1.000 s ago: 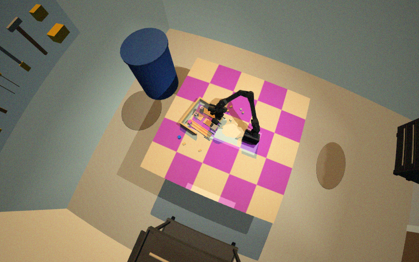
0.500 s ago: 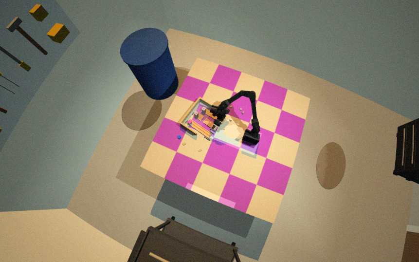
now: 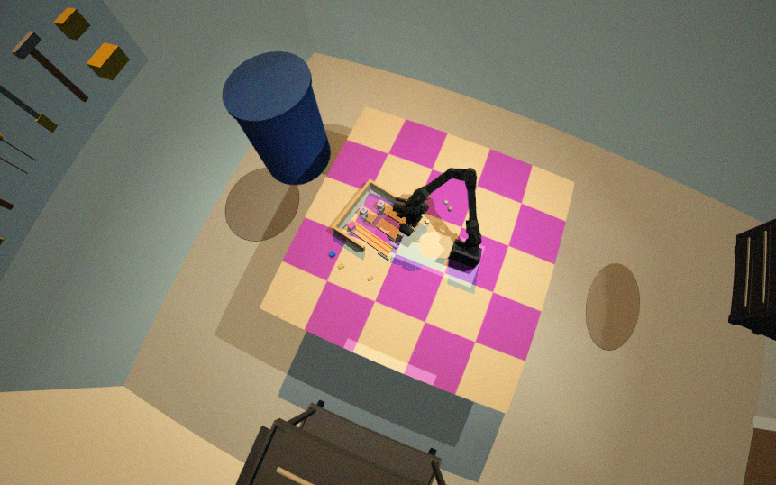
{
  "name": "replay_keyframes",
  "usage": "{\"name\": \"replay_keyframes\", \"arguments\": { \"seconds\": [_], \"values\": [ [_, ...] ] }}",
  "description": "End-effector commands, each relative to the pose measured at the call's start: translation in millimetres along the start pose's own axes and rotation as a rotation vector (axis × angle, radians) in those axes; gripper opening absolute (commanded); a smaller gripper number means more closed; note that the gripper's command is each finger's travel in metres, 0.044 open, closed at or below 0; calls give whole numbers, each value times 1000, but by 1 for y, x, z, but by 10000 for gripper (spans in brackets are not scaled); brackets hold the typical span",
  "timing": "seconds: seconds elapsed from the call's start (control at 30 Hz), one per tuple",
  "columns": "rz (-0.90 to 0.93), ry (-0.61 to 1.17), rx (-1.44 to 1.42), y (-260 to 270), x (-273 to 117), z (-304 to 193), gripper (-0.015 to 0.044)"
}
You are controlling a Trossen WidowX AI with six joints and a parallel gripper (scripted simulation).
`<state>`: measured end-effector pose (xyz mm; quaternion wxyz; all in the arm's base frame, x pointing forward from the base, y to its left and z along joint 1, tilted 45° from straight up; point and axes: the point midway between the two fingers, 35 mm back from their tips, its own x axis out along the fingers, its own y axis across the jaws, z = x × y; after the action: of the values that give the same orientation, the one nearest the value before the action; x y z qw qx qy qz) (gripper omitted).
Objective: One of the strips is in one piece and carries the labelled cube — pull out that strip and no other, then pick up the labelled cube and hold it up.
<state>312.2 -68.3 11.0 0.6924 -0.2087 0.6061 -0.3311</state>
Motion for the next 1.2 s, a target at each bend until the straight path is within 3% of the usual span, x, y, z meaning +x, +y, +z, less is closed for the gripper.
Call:
{"name": "replay_keyframes", "arguments": {
  "seconds": [0.0,1.17],
  "values": [
    [-3,20,-4,0,4,-12,0],
    [-3,22,-6,1,4,-65,0]
  ]
}}
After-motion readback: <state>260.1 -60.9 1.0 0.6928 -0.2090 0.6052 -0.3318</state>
